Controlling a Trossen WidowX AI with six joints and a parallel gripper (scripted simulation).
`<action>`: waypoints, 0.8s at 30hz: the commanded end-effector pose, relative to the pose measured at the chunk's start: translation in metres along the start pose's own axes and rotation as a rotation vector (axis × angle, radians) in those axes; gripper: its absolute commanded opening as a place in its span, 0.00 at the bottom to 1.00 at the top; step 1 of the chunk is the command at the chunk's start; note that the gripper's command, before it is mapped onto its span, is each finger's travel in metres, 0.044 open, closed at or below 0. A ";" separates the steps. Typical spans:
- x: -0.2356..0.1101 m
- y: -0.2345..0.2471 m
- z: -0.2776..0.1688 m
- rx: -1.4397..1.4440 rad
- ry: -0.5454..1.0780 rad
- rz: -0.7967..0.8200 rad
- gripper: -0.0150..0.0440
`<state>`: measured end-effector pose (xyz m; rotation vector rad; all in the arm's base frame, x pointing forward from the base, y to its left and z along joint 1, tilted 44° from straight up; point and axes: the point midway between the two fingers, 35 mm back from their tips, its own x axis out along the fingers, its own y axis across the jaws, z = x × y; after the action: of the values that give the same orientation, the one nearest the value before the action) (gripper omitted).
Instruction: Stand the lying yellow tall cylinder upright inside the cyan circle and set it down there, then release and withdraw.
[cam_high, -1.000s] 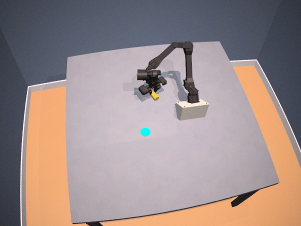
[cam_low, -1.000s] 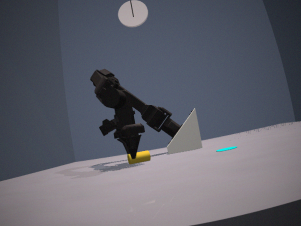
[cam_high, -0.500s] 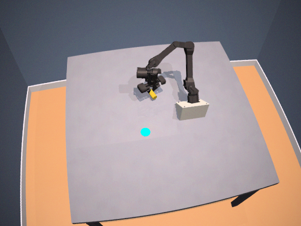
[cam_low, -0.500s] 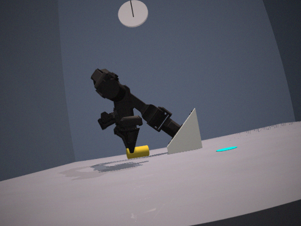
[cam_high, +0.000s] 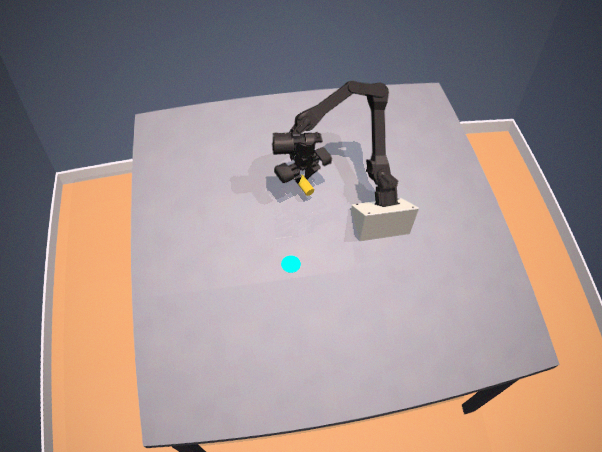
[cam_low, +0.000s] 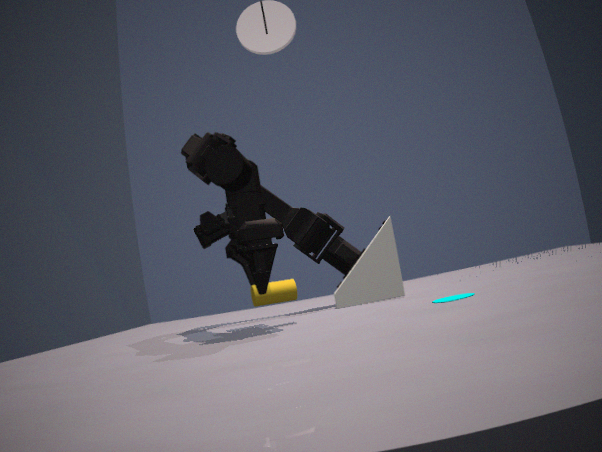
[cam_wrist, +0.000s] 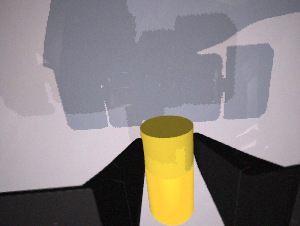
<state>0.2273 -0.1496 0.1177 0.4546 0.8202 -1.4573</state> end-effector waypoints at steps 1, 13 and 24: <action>-0.006 0.002 0.000 0.004 0.004 0.004 0.43; -0.020 0.002 -0.001 -0.004 0.012 -0.005 0.43; -0.034 0.001 -0.001 -0.011 0.017 -0.015 0.43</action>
<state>0.2288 -0.1282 0.1382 0.4480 0.8486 -1.4645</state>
